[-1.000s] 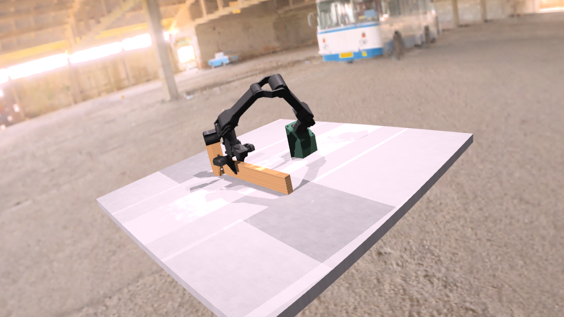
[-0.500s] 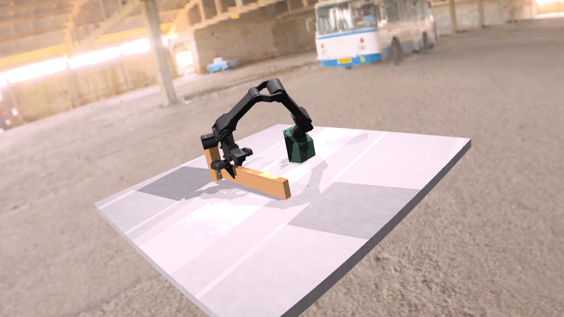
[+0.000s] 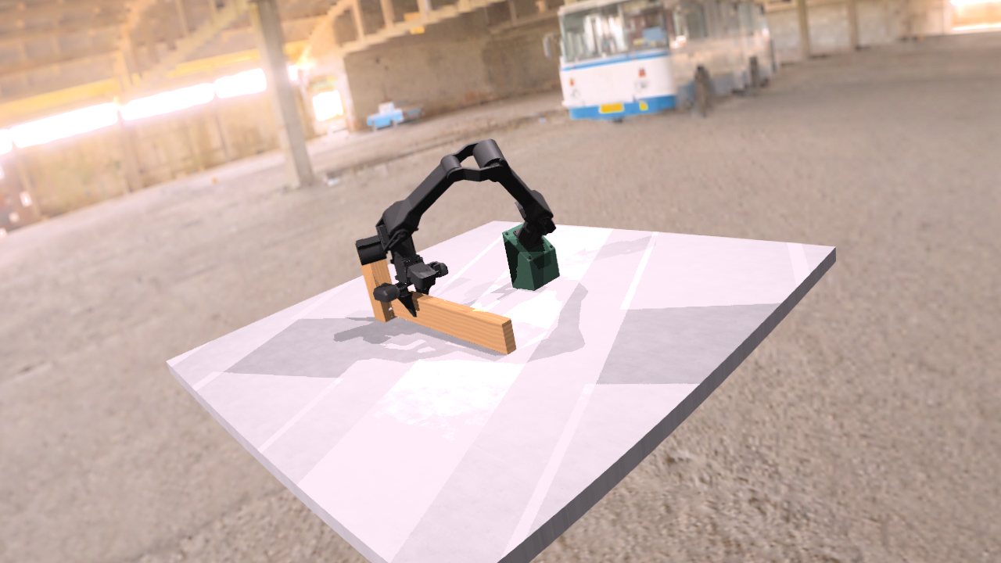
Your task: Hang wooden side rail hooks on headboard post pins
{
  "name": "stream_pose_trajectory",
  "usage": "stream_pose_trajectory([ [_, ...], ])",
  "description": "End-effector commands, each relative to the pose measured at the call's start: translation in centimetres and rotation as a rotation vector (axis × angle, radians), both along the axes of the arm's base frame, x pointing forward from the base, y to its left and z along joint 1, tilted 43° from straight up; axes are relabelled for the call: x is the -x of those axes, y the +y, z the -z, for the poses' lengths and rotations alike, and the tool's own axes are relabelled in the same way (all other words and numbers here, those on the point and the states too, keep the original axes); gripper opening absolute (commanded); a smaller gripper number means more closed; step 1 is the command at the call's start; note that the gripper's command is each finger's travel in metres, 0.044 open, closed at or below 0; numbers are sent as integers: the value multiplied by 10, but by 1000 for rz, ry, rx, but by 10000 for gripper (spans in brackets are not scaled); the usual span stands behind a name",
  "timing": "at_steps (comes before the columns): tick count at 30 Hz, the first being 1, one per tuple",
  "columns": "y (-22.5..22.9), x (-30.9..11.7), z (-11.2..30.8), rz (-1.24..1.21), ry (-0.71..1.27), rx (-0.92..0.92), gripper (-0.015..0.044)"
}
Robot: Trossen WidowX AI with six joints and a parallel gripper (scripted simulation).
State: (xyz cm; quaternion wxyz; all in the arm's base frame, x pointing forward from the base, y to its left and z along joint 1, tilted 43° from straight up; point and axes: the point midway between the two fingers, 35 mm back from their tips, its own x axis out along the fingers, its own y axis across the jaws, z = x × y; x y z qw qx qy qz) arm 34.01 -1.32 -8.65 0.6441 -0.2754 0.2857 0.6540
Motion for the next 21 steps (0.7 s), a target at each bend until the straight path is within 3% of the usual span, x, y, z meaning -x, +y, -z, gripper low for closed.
stream_pose_trajectory([
  [1,-6,-3,-3,7,-15,6,0],
  [21,-8,-3,-6,7,-15,6,0],
])
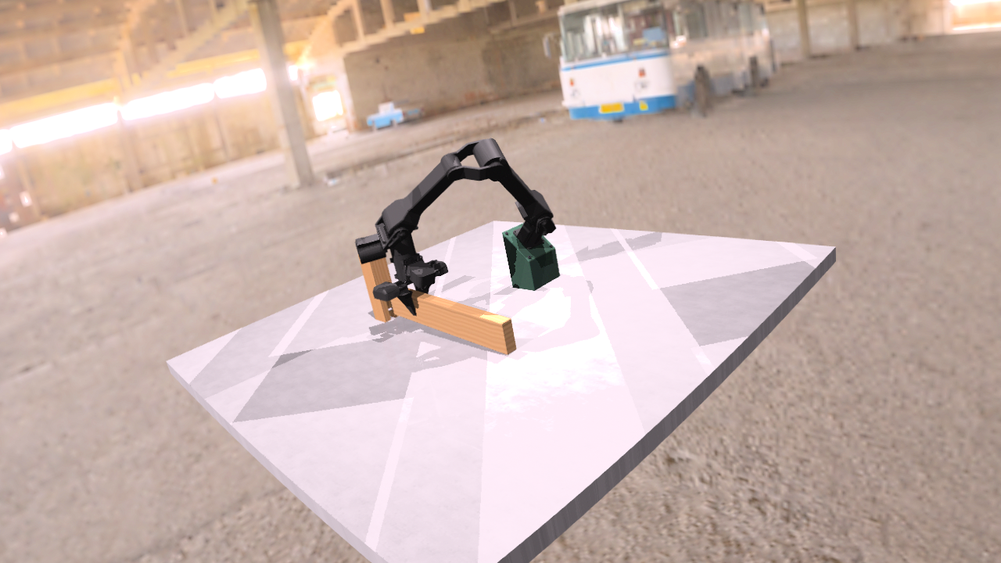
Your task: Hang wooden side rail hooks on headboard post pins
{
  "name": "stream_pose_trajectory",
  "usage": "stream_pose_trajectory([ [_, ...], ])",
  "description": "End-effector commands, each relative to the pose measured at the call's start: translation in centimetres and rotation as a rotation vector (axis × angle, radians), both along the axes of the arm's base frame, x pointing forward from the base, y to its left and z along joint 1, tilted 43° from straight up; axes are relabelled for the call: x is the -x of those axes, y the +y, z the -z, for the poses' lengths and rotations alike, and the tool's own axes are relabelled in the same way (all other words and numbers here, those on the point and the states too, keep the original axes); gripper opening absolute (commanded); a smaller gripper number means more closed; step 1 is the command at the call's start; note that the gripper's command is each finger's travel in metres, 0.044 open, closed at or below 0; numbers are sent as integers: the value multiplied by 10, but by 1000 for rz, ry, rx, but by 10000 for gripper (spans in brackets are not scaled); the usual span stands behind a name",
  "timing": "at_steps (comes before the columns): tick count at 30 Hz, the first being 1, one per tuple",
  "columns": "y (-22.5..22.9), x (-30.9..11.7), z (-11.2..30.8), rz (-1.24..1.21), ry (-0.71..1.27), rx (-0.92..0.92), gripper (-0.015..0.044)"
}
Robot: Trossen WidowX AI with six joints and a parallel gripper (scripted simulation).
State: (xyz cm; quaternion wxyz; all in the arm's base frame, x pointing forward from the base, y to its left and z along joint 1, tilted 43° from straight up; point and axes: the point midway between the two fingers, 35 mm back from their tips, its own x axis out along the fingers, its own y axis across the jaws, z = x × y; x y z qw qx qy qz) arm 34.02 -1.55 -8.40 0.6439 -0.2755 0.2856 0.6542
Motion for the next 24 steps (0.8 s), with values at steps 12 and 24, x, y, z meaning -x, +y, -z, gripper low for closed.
stream_pose_trajectory([
  [12,-7,-3,-4,8,-15,6,0],
  [24,-7,-5,-2,8,-15,6,0],
])
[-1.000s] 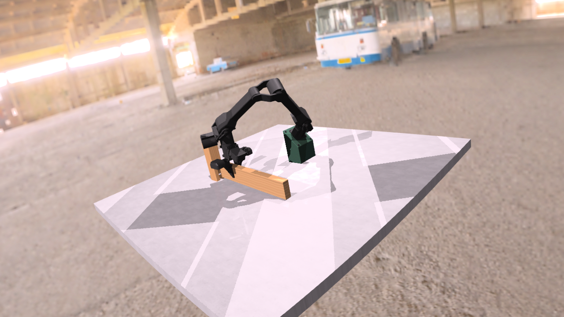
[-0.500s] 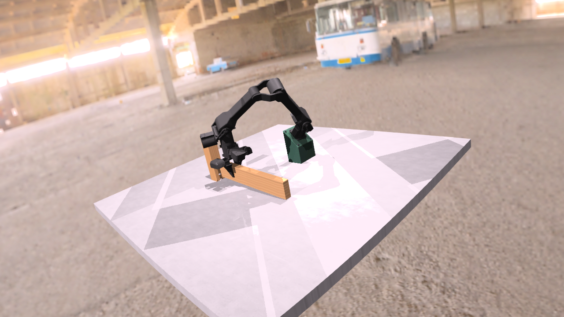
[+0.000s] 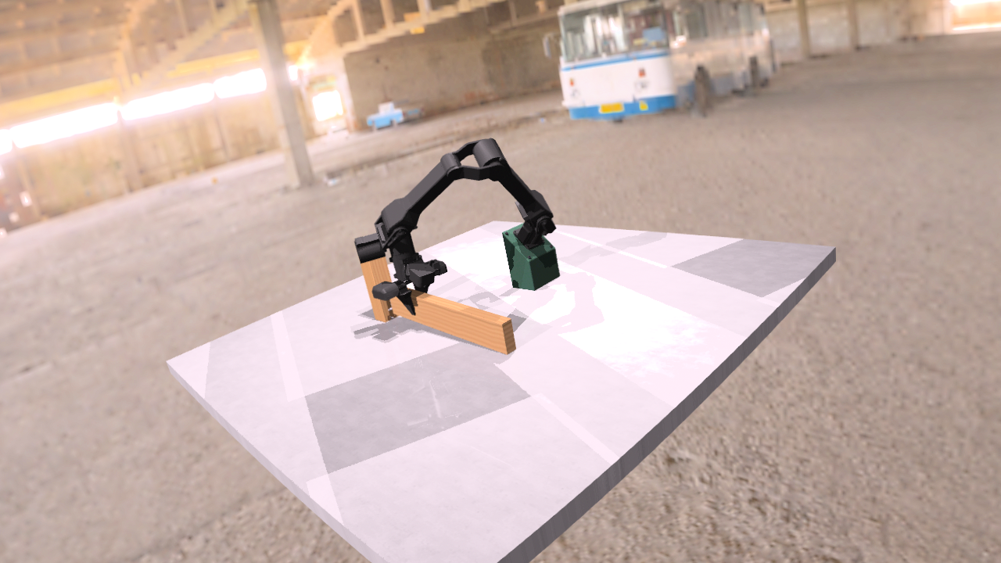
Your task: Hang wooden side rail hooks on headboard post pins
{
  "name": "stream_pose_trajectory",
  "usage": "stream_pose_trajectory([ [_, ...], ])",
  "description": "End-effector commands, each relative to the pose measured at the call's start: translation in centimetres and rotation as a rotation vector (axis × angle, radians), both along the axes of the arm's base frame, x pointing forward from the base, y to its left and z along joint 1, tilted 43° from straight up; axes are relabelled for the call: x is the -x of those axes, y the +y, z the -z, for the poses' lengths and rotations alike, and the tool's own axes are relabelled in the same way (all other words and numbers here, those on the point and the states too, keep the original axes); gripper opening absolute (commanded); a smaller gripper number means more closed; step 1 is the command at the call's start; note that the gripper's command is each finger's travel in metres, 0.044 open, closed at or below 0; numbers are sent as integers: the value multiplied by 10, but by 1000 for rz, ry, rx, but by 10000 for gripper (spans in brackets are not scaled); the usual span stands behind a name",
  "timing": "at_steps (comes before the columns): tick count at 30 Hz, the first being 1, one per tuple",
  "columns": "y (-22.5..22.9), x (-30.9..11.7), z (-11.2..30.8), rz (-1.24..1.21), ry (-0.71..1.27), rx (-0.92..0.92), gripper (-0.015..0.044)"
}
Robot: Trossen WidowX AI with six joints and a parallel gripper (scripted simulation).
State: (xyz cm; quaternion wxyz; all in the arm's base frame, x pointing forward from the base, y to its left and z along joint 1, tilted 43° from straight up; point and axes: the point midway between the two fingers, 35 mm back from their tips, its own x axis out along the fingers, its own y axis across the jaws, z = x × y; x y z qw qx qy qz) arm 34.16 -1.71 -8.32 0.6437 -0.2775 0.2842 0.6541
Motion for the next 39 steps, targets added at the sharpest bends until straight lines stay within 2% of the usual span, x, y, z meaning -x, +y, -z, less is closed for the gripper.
stream_pose_trajectory([
  [1,-5,-3,-1,10,-11,5,0],
  [39,-8,-4,2,10,-11,5,0],
])
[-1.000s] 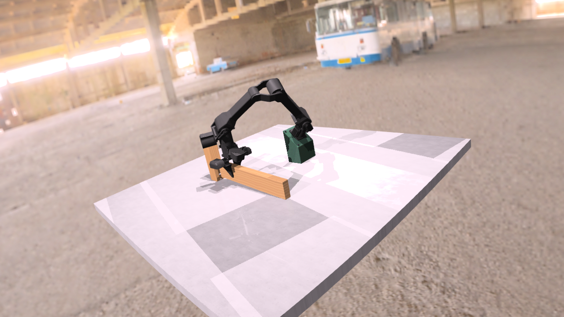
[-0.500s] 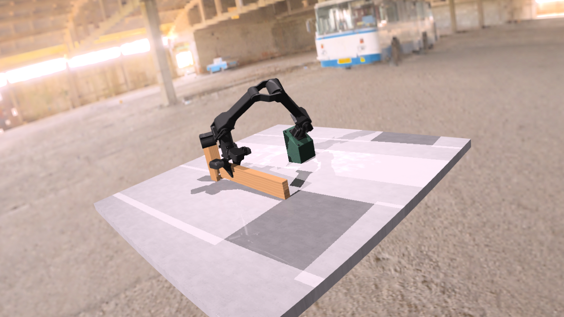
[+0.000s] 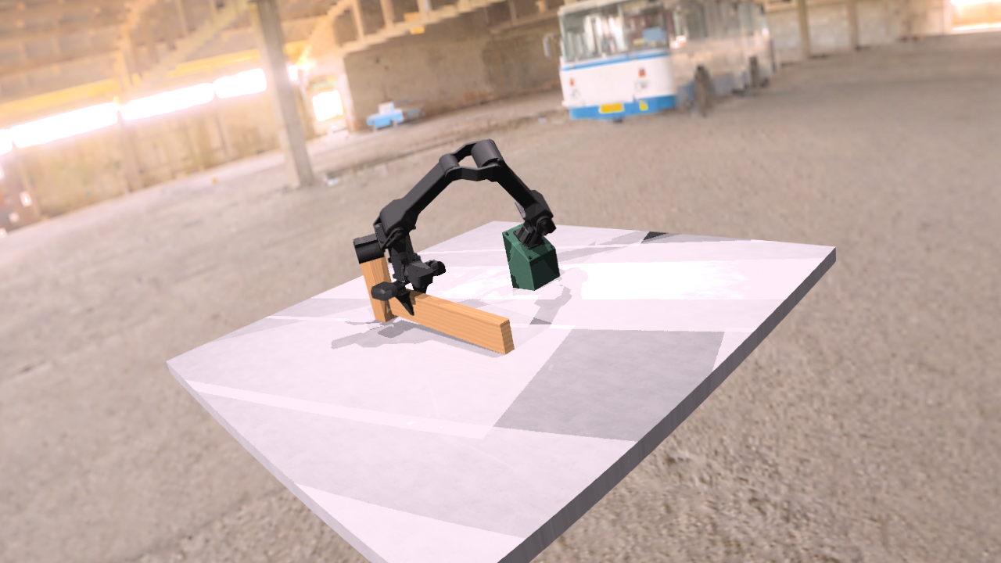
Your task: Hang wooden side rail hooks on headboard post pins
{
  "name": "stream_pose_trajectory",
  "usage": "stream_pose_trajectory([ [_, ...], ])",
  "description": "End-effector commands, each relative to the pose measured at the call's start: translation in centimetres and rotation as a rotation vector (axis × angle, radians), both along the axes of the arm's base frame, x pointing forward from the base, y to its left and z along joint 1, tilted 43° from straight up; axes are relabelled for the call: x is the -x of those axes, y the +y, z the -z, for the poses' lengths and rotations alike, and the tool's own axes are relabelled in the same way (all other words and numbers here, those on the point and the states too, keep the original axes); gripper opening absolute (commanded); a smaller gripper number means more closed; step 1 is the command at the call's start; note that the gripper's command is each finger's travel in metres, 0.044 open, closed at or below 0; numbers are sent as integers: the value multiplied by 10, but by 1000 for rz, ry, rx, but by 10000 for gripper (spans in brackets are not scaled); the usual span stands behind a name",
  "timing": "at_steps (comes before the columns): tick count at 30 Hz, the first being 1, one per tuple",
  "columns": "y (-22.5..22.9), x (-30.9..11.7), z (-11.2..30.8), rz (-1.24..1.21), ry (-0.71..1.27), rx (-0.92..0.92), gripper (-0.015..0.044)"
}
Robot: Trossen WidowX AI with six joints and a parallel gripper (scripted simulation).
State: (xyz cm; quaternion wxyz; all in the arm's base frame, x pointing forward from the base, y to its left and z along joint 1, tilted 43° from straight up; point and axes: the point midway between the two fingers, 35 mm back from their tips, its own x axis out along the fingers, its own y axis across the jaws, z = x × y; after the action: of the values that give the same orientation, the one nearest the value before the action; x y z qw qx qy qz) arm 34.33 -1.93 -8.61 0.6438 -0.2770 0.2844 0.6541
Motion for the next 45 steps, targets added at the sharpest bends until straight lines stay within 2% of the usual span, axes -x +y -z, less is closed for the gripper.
stream_pose_trajectory([
  [1,-6,-3,-1,9,-12,6,0],
  [45,-8,-1,3,9,-12,6,0],
])
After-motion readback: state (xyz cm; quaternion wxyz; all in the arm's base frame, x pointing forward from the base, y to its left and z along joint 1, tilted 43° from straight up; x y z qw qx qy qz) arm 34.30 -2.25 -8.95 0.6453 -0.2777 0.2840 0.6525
